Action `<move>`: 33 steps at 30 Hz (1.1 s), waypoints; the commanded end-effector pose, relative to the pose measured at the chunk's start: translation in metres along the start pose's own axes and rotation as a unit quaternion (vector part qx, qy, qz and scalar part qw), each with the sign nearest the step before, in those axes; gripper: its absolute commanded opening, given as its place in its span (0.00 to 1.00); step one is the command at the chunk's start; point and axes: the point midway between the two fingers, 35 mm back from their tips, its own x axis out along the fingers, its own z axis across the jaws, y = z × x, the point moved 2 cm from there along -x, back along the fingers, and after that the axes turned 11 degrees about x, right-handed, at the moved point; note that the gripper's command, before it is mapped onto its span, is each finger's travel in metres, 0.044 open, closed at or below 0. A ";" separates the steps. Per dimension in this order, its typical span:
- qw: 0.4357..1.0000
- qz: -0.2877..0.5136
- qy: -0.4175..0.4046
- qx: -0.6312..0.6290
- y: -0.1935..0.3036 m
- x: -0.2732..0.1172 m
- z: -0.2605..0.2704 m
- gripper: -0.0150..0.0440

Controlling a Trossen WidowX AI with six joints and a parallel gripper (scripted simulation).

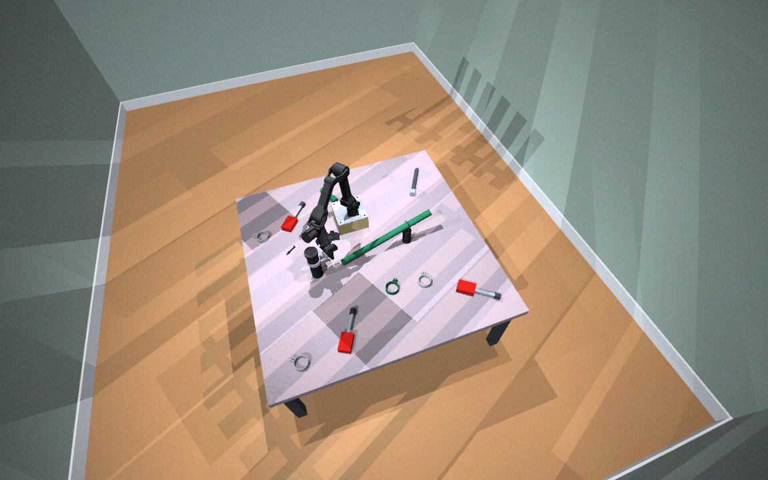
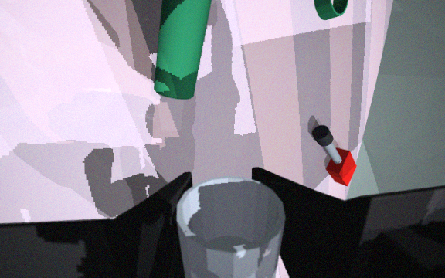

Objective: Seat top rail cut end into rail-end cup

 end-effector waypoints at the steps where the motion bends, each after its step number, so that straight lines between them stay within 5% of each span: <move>1: 1.000 0.009 0.003 0.013 -0.001 0.002 -0.002 0.25; 33: 0.998 0.034 0.008 0.060 -0.003 0.007 -0.011 0.25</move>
